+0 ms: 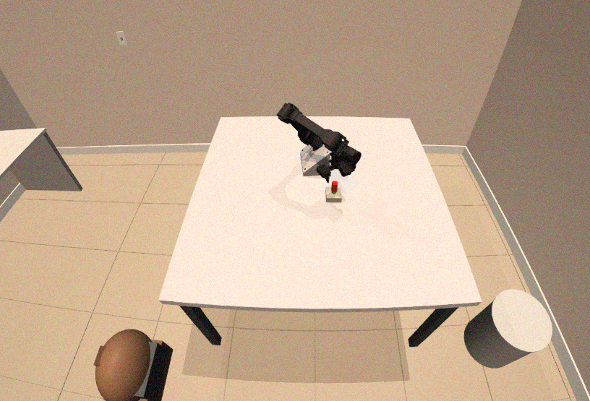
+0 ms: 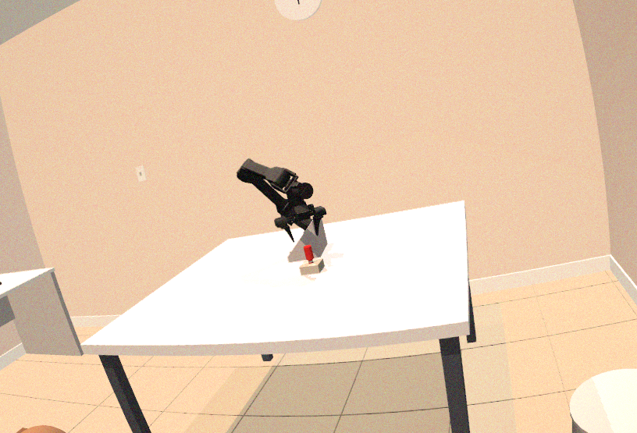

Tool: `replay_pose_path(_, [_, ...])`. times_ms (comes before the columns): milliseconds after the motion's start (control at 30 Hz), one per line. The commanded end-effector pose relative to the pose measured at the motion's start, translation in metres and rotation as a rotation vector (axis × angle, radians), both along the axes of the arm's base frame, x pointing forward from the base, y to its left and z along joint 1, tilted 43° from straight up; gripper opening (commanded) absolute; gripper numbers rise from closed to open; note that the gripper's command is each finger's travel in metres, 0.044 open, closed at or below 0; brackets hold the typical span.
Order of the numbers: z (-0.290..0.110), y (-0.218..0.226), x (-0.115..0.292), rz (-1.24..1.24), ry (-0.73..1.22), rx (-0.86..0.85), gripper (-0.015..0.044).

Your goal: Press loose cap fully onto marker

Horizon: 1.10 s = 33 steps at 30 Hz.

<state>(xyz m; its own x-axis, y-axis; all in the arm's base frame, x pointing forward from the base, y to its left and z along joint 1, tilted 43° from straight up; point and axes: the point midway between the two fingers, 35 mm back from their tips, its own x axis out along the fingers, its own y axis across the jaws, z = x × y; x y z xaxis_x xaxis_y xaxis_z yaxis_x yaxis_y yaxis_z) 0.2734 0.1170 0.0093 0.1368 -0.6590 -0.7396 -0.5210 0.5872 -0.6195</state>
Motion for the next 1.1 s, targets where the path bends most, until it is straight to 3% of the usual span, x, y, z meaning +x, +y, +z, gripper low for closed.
replay_pose_path(0, [0.009, 0.0044, -0.0038, -0.016, 0.005, -0.004, 0.044])
replay_pose_path(267, [0.0025, -0.0016, -0.003, -0.399, -0.341, 0.061, 0.023])
replay_pose_path(567, [0.0023, -0.0018, -0.003, -0.409, -0.351, 0.062, 0.0])
replay_pose_path(1067, [-0.0003, -0.0041, -0.0025, -0.409, -0.351, 0.062, 0.0])
